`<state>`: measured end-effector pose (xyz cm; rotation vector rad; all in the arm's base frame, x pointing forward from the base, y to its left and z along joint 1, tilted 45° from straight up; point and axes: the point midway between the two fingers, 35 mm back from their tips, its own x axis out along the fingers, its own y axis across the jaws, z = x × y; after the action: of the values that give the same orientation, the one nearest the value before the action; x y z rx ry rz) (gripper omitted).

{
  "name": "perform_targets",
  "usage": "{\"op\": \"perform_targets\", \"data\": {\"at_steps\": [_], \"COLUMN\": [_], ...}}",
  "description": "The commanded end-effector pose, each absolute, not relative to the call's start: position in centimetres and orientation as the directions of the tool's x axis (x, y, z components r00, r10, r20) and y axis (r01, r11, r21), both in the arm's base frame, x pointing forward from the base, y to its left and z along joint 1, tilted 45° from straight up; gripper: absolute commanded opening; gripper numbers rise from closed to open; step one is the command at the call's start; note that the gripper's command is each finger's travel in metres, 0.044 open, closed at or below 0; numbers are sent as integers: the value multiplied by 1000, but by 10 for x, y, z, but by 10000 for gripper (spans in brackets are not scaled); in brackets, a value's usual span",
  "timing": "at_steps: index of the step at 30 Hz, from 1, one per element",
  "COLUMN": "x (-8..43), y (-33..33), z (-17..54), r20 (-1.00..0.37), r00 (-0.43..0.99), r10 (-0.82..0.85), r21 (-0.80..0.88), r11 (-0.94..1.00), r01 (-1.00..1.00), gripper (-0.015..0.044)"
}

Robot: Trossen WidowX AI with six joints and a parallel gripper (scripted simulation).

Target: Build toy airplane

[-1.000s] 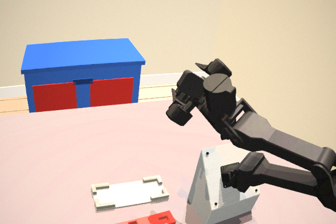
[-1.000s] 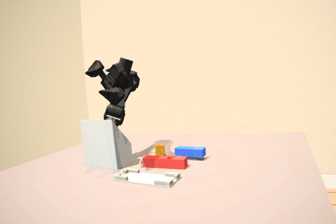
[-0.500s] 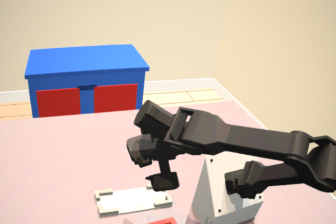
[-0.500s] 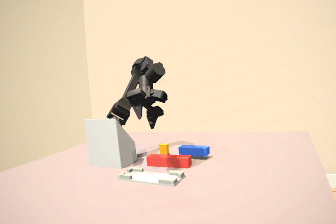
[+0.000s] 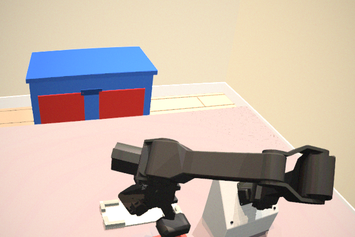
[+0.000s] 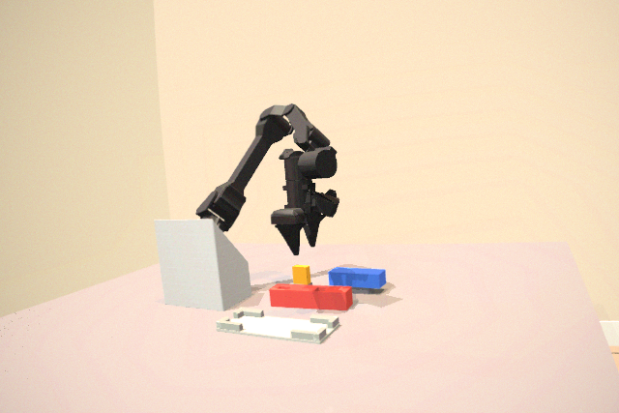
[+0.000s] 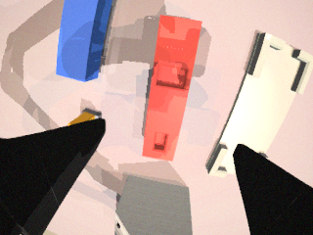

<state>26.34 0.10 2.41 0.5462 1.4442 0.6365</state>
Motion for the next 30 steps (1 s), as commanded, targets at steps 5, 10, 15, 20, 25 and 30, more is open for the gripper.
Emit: {"op": "perform_targets", "data": {"at_steps": [5, 10, 15, 20, 25, 30], "x": [265, 265, 265, 265, 266, 266], "y": [42, 44, 55, 55, 61, 66], "z": [-10, -12, -22, -23, -29, -34], "r20": [-706, -705, -705, -705, -705, -705], "r00": [8, 8, 8, 8, 8, 8], "r10": [709, 709, 710, 709, 709, 709], "r21": [707, 707, 708, 707, 707, 707], "r11": [704, 704, 703, 703, 704, 704], "r01": [-68, -68, -68, -68, -68, -68], "gripper": [440, 440, 440, 440, 440, 440]}}
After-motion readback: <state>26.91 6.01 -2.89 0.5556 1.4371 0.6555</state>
